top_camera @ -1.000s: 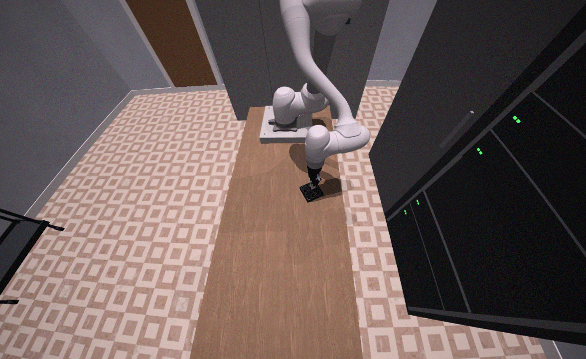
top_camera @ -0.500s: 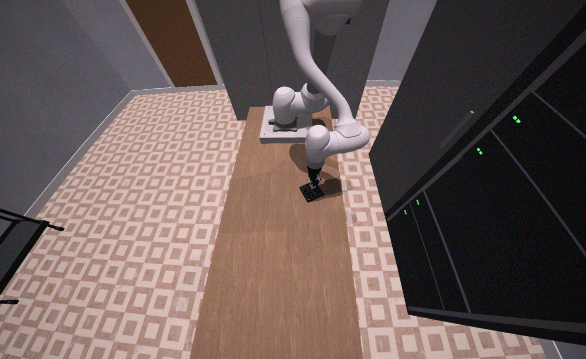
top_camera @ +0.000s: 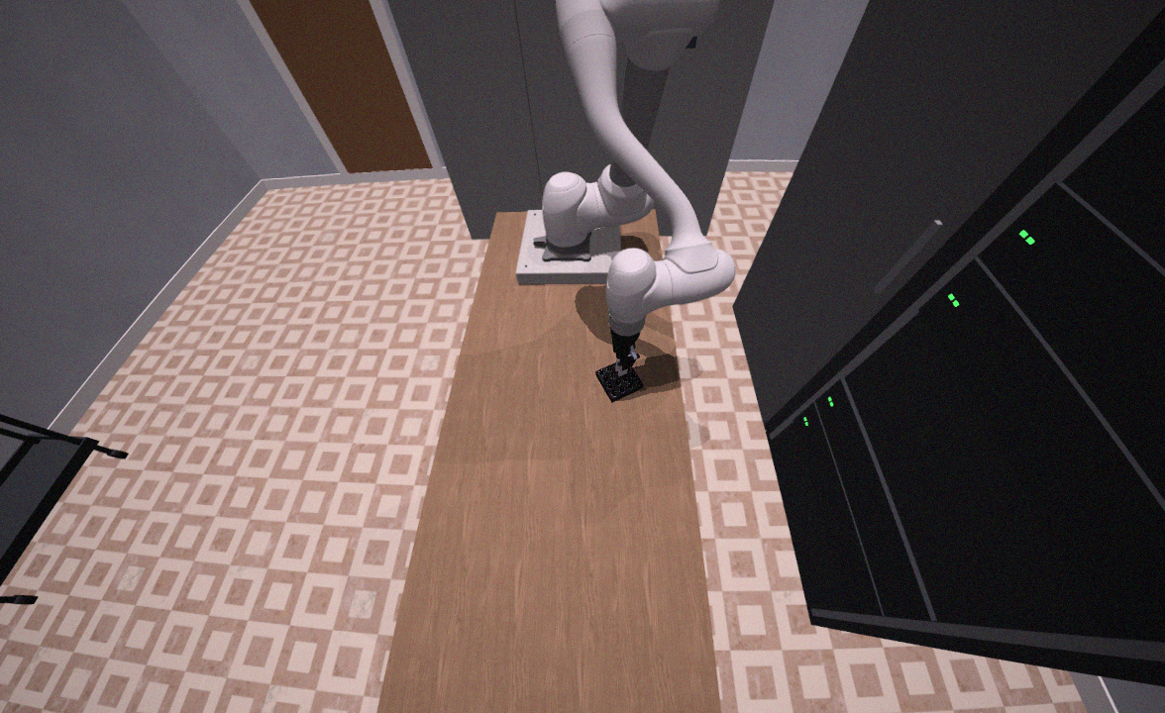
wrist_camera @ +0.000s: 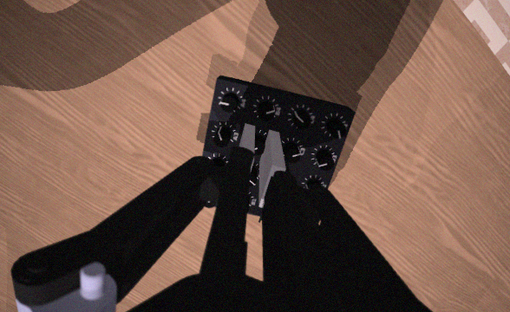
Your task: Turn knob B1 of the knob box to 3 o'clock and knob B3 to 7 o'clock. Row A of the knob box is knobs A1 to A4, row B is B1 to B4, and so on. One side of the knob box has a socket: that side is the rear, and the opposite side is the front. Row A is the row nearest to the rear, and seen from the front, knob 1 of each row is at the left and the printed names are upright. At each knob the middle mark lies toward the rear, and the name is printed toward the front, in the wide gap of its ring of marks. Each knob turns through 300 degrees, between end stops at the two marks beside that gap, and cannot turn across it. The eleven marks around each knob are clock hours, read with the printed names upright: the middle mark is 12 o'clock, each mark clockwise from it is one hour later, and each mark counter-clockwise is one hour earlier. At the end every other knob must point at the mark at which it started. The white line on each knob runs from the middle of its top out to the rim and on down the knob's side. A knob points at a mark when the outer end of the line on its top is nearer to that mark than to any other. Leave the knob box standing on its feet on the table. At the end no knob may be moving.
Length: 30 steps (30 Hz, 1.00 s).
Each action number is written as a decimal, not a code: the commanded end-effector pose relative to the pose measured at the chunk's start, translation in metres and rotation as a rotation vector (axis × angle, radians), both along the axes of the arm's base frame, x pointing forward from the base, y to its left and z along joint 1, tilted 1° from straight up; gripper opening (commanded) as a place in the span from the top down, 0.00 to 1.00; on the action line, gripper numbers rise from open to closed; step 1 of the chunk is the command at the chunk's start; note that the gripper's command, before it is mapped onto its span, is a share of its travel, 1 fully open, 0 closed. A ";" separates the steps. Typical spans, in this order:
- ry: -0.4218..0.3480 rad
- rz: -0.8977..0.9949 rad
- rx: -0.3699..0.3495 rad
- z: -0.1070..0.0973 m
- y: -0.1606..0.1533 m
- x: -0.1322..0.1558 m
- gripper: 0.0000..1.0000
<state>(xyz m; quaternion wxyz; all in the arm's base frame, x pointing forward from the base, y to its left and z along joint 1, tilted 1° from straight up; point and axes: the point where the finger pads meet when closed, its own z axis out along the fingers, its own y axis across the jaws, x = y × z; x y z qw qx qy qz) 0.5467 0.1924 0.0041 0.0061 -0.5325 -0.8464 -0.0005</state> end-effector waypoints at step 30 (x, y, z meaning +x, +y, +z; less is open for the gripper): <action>-0.003 0.372 0.004 0.000 0.000 0.000 0.95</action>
